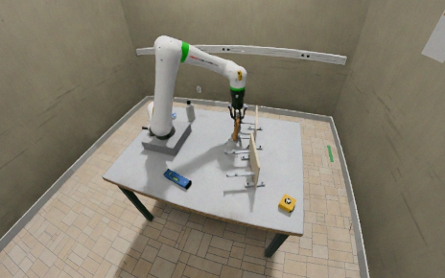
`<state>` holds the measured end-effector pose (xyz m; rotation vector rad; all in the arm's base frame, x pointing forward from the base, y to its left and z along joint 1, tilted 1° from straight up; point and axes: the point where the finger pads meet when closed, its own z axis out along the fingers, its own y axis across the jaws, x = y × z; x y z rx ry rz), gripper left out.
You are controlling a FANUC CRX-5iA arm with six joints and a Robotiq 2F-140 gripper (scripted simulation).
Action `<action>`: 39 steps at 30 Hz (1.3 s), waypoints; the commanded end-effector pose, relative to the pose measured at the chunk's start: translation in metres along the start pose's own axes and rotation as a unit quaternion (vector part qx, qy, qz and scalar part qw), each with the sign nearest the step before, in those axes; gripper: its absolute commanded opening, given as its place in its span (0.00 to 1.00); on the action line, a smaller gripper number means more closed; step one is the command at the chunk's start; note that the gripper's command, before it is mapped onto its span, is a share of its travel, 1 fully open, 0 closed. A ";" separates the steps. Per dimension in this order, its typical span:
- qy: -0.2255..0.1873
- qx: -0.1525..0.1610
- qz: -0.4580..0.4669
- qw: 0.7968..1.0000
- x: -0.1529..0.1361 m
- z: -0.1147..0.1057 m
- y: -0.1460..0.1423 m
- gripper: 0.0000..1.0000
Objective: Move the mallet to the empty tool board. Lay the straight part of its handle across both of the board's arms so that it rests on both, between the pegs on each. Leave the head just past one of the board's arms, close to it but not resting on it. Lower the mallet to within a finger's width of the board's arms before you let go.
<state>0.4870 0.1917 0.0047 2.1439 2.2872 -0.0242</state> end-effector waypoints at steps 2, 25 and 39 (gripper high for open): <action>0.000 -0.001 0.000 1.000 0.000 -0.001 0.000 0.10; 0.000 -0.001 0.000 1.000 0.001 -0.094 0.002 0.10; 0.000 -0.001 0.000 1.000 -0.115 -0.104 0.022 0.10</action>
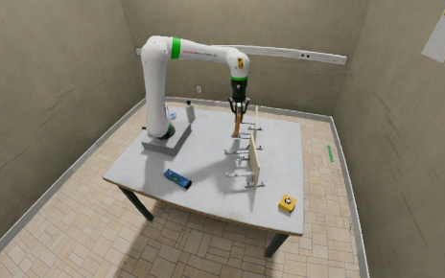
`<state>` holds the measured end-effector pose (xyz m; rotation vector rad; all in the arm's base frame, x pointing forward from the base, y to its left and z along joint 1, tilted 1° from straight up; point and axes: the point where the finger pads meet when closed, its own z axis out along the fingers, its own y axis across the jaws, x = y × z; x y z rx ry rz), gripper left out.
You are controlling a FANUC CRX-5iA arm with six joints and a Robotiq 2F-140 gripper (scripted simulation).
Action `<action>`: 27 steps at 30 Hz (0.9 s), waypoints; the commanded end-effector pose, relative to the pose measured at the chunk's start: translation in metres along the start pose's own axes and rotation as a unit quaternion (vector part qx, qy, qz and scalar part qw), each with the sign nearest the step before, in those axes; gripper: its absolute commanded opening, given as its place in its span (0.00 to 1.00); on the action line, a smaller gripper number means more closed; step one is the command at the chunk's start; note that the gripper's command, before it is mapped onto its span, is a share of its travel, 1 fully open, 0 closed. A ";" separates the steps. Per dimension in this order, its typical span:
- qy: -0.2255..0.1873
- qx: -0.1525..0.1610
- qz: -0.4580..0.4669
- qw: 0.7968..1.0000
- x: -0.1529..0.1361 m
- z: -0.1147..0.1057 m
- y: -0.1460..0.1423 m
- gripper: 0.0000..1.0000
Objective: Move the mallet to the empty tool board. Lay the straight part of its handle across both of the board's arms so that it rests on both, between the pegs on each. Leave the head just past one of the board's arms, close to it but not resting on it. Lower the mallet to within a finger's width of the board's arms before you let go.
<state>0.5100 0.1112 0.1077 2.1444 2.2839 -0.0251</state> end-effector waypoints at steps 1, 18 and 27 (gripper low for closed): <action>0.001 -0.001 -0.001 1.000 -0.042 -0.003 0.006 0.10; 0.001 -0.001 -0.001 1.000 -0.207 -0.009 -0.014 0.10; 0.001 0.000 -0.009 1.000 -0.244 -0.011 -0.026 0.10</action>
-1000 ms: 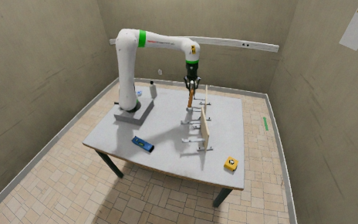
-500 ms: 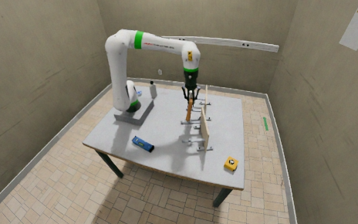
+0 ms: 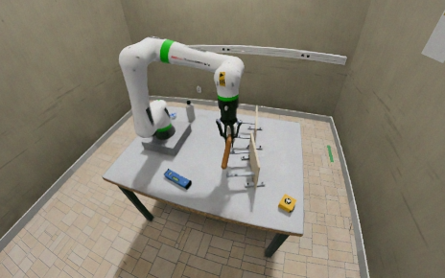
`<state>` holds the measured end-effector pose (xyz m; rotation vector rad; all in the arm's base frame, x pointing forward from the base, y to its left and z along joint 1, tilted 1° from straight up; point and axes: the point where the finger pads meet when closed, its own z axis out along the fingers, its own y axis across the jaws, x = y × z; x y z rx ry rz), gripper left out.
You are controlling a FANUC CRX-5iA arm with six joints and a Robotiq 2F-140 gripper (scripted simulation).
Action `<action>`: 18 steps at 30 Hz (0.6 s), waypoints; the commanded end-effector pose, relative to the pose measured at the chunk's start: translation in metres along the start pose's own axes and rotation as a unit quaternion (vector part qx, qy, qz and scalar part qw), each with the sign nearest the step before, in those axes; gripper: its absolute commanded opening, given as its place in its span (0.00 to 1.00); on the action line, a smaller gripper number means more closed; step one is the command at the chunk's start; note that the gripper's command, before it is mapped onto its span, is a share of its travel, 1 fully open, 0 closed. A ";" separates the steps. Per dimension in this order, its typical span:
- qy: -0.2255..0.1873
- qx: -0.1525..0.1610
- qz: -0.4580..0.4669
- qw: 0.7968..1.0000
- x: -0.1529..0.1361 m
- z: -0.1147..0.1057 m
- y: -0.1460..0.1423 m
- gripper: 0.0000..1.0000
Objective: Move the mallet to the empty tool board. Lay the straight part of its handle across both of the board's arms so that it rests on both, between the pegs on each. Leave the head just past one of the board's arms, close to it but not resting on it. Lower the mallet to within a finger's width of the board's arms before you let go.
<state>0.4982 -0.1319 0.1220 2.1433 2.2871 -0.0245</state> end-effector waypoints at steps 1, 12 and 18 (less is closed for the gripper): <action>0.000 -0.001 -0.022 1.000 -0.001 -0.001 0.001 0.10; 0.000 -0.001 -0.105 0.994 -0.001 0.005 0.002 0.10; 0.000 -0.001 -0.105 0.994 -0.002 0.062 0.001 0.10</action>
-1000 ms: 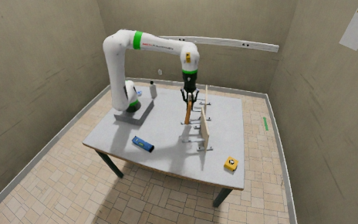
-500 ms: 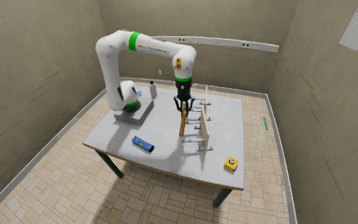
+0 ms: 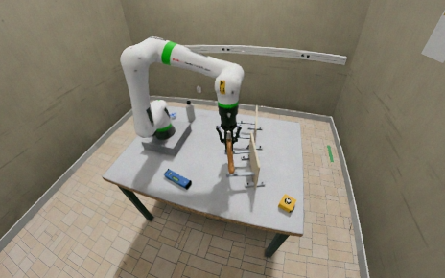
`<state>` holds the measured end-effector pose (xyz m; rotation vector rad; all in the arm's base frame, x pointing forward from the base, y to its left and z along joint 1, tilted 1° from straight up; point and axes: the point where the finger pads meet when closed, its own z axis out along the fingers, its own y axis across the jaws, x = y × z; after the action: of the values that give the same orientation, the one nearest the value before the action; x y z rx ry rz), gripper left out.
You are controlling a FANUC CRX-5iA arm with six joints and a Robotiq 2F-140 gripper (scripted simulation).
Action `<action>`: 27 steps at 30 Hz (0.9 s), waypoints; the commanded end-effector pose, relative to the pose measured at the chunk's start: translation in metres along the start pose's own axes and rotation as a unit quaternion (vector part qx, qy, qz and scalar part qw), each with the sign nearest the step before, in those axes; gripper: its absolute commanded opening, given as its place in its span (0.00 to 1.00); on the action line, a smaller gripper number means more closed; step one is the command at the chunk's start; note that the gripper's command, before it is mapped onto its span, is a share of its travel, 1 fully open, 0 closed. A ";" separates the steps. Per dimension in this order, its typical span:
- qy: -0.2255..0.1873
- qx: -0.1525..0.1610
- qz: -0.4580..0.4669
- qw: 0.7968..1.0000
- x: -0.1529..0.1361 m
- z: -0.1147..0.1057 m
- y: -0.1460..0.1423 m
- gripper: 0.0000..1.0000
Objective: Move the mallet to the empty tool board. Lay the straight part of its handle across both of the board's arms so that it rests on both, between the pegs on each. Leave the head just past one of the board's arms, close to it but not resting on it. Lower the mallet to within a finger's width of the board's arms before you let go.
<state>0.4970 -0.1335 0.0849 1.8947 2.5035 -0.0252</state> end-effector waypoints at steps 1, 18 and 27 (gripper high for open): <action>-0.001 -0.002 0.000 1.000 -0.001 0.033 0.001 0.10; -0.001 -0.002 0.000 1.000 -0.001 0.056 0.002 0.10; -0.001 -0.002 0.000 1.000 -0.001 0.061 0.003 0.10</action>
<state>0.4986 -0.1347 0.0229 1.8934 2.5020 -0.0245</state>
